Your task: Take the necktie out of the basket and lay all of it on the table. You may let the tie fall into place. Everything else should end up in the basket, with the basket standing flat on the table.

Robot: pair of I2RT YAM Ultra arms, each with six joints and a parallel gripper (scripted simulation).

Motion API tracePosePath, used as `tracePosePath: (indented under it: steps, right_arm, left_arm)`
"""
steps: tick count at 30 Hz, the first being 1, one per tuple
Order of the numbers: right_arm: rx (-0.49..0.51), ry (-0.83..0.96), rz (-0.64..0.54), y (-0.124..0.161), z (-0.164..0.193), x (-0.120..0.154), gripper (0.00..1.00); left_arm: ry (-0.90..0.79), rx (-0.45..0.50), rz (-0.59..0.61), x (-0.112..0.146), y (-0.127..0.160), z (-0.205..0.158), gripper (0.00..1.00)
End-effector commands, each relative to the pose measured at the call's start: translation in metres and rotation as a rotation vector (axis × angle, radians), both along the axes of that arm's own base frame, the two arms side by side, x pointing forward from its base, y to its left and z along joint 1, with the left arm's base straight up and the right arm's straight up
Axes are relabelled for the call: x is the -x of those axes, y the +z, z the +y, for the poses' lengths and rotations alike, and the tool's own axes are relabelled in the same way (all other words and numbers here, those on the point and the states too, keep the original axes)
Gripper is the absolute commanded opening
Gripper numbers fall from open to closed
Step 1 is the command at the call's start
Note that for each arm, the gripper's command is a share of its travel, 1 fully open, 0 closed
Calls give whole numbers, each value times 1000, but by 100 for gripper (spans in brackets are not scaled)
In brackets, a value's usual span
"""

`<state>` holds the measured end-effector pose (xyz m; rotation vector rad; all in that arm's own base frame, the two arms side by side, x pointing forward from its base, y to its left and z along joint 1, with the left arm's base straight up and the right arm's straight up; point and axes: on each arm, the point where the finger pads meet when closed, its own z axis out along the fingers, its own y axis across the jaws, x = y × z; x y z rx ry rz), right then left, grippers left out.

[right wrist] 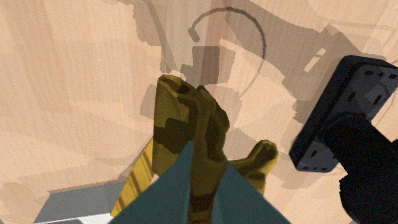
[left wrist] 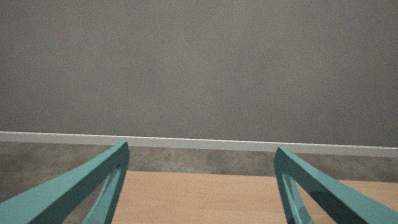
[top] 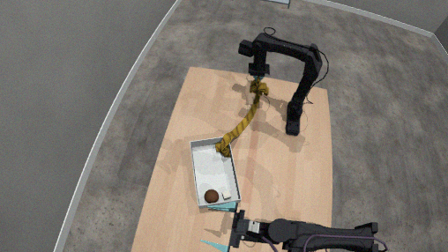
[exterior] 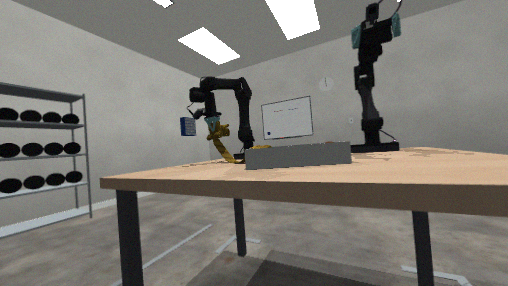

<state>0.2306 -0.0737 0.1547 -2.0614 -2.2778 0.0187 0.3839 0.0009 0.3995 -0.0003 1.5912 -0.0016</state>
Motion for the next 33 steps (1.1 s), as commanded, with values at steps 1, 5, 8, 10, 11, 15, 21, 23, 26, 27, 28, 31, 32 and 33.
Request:
tracePosePath:
  steps: [1,5,8,10,11,15,21,23,26,27,28,31,32,33]
  right_arm:
    - [37,4,-60,-20,-9,-12,4]
    - [37,4,-60,-41,-9,-12,4]
    - [37,4,-60,-54,-9,-12,4]
    - [37,4,-60,-66,-9,-12,4]
    - [37,4,-60,-72,-9,-12,4]
    - [37,4,-60,-91,-9,-12,4]
    - [37,4,-60,-107,-9,-12,4]
    - [37,4,-60,-107,-9,-12,4]
    - [37,4,-60,-109,-9,-12,10]
    - [37,4,-60,-109,-9,-12,15]
    - [37,4,-60,-109,-9,-12,20]
    - [37,4,-60,-109,-9,-12,36]
    - [37,4,-60,-109,-9,-12,41]
    - [37,4,-60,-109,-9,-12,47]
  left_arm:
    - [0,0,0,0,0,0,100]
    - [0,0,0,0,0,0,100]
    - [0,0,0,0,0,0,100]
    - [0,0,0,0,0,0,100]
    - [0,0,0,0,0,0,100]
    - [0,0,0,0,0,0,100]
    - [0,0,0,0,0,0,100]
    - [0,0,0,0,0,0,100]
    - [0,0,0,0,0,0,100]
    - [0,0,0,0,0,0,100]
    - [0,0,0,0,0,0,100]
    - [0,0,0,0,0,0,100]
    - [0,0,0,0,0,0,100]
    - [0,0,0,0,0,0,100]
